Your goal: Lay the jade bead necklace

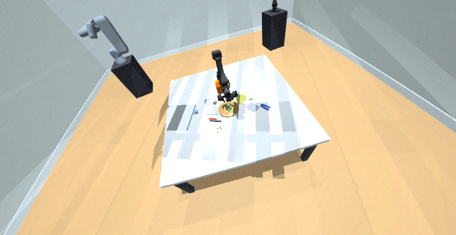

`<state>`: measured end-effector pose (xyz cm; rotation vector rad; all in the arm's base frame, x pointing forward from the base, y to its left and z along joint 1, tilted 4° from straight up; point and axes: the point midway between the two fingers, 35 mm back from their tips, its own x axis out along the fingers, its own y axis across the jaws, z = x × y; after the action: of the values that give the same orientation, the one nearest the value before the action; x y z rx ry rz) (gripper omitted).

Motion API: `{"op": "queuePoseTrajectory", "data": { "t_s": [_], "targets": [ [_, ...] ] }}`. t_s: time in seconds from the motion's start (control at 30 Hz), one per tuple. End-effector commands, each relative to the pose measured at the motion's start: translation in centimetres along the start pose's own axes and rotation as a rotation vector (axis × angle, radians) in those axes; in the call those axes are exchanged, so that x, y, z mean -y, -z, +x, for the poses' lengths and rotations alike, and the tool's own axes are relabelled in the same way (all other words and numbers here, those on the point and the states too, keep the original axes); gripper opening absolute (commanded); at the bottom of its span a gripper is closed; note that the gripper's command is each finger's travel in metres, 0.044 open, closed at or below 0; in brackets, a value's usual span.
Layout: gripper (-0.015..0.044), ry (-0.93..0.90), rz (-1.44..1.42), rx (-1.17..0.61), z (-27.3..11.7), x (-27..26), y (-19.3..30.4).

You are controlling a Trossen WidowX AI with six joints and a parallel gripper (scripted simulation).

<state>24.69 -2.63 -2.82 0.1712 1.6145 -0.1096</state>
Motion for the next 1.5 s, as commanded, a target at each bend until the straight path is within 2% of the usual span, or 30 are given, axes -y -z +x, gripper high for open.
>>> {"op": "queuePoseTrajectory", "data": {
  "t_s": [0.0, 0.13, 0.17, 0.4, 0.57, 1.47],
  "targets": [
    [0.023, -0.007, 0.174, 0.018, -1.7, -0.2, -0.8],
    [0.0125, -0.007, 0.174, 0.018, -1.7, -0.2, -0.8],
    [0.012, -0.007, 0.174, 0.018, -1.7, -0.2, -0.8],
    [0.012, -0.007, 0.174, 0.018, -0.1, -0.2, -0.9],
    [0.012, -0.005, 0.168, 0.038, -0.8, -0.2, -1.4],
    [0.012, -0.007, 0.174, 0.018, 2.3, -0.2, -0.9]
  ]
}}
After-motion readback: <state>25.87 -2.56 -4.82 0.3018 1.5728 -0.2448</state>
